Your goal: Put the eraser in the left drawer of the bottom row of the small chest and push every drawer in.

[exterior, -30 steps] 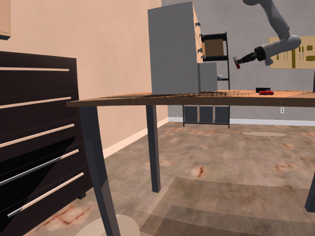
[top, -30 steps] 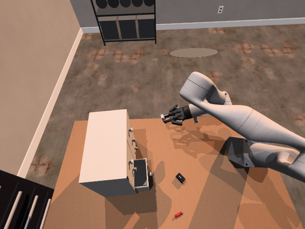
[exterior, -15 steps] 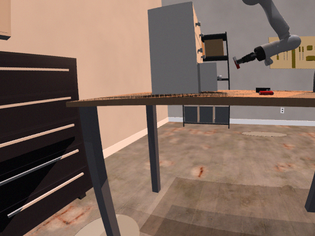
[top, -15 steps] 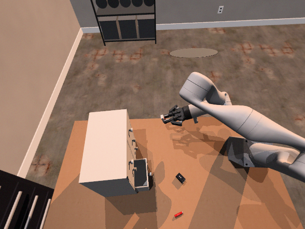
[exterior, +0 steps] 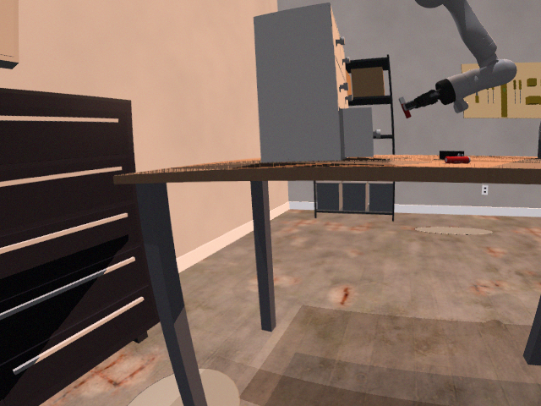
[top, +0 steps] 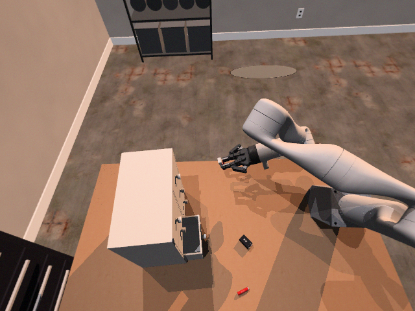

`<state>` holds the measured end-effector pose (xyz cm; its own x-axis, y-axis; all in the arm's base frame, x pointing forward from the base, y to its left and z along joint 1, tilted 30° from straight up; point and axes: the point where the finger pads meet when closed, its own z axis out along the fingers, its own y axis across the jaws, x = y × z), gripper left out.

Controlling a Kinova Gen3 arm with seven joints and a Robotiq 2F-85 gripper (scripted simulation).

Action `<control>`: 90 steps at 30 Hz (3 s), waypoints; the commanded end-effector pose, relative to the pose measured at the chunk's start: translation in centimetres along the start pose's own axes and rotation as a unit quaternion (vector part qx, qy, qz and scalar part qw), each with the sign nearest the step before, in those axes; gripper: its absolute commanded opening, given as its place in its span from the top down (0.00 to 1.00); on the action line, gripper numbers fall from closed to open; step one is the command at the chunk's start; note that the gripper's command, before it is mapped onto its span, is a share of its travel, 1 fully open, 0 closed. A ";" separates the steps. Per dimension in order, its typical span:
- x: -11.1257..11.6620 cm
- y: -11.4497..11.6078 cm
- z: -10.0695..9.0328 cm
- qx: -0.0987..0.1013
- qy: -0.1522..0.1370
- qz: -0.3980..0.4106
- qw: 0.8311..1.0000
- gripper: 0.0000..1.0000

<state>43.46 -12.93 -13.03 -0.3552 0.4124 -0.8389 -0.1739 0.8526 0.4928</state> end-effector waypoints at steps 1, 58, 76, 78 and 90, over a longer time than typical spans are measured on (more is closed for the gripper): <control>-0.2 0.3 0.2 -0.001 0.000 -0.001 1.000 0.81; -2.2 9.6 5.7 -0.001 0.000 -0.001 1.000 0.81; -2.9 12.8 7.5 -0.001 0.000 -0.001 1.000 0.81; -2.9 13.0 7.7 -0.001 0.000 -0.001 1.000 0.81; -3.4 15.1 8.9 -0.001 0.000 -0.001 1.000 0.81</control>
<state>49.92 0.85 -5.36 -0.3564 0.4136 -0.8378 -0.1671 0.8540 0.4927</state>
